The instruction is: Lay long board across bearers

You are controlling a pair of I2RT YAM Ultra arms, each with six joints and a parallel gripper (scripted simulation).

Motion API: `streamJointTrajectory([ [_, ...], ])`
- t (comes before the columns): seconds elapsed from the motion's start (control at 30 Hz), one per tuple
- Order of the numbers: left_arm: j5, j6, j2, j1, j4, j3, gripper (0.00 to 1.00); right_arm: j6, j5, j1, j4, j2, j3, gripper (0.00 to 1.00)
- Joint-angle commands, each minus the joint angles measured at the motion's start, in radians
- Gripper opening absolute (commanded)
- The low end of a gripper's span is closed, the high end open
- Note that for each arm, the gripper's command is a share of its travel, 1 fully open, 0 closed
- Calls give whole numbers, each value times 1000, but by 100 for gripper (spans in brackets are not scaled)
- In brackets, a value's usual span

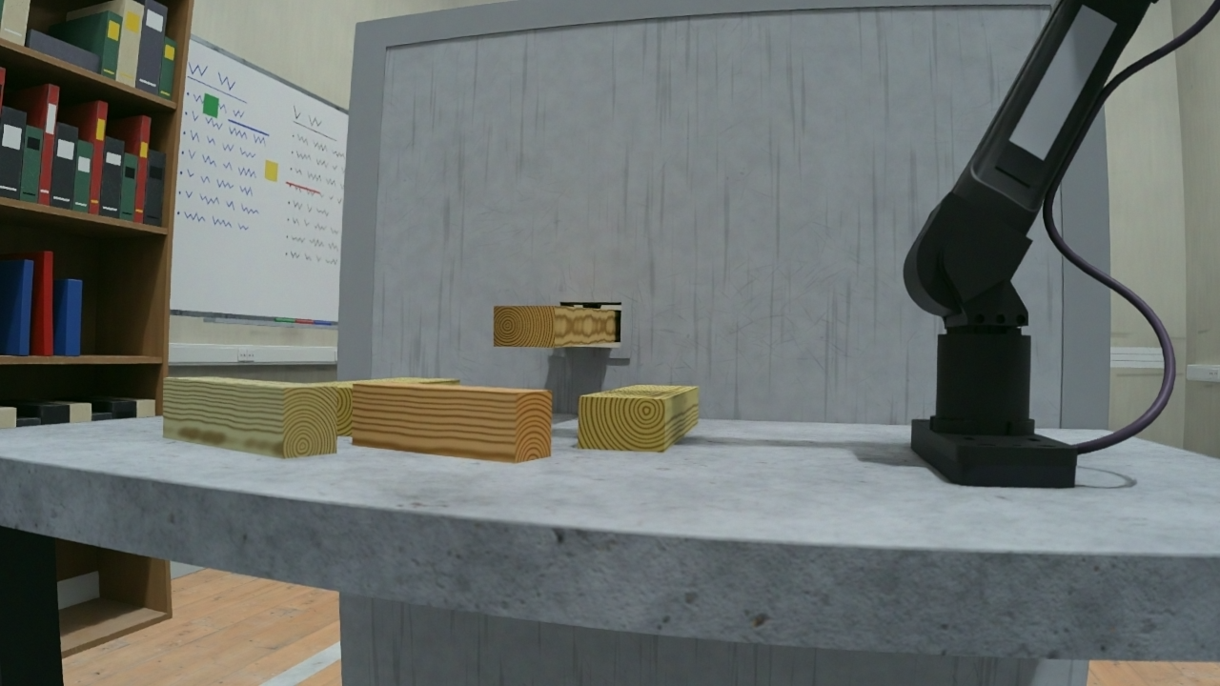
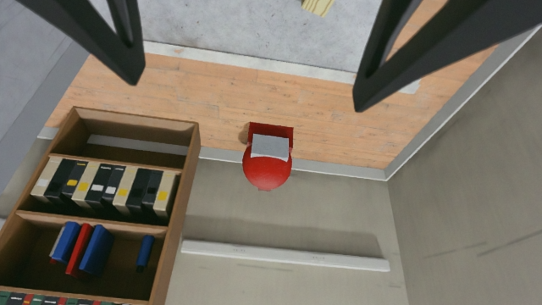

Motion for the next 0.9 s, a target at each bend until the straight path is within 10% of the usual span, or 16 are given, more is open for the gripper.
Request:
streamJointTrajectory([
  [0.0,-4,9,-30,-8,-5,7,100,6,-112,13,34,-49,44,0],
  [0.67,-4,9,-30,-8,-5,7,100,-6,-142,2,63,-44,-10,0],
  [0.7,-4,9,-30,-8,-5,7,75,1,-124,-20,52,-54,33,0],
  [0.87,-4,9,-30,-8,-5,7,75,1,-125,-15,51,-55,33,0],
])
